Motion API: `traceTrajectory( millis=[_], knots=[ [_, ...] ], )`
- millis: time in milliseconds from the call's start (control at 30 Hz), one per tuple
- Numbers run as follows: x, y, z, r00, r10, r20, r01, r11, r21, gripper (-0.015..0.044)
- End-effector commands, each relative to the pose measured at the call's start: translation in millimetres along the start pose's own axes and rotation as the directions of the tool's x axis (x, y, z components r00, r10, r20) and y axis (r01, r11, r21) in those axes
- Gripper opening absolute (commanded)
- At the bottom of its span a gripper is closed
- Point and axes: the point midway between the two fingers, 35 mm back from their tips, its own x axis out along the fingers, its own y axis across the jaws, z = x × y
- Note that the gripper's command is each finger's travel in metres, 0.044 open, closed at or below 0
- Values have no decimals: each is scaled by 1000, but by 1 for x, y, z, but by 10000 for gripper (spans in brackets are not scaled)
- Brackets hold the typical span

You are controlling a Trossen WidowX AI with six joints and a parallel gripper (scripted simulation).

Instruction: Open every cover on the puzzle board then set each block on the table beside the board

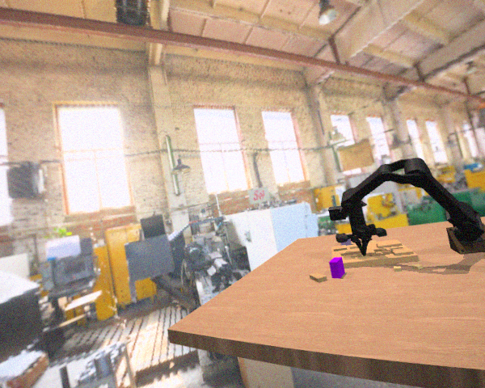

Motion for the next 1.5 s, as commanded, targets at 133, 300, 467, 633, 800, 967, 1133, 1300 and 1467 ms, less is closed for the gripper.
traceTrajectory(
  millis=[133,300,467,633,800,967,1133,1300,1467],
  knots=[
    [1,1,2,1000,1,6,-1,1000,2,0],
    [1,1,2,1000,1,6,-1,1000,2,0],
    [1,1,2,1000,1,6,-1,1000,2,0],
    [1,1,2,1000,1,6,-1,1000,2,0],
    [1,1,2,1000,1,6,-1,1000,2,0],
    [0,0,0,1000,0,2,0,1000,2,0],
    [-5,0,0,1000,0,3,0,1000,2,0],
    [-11,0,0,1000,1,4,-1,1000,32,0],
    [-18,0,-1,1000,3,5,-3,1000,26,105]
  ],
)
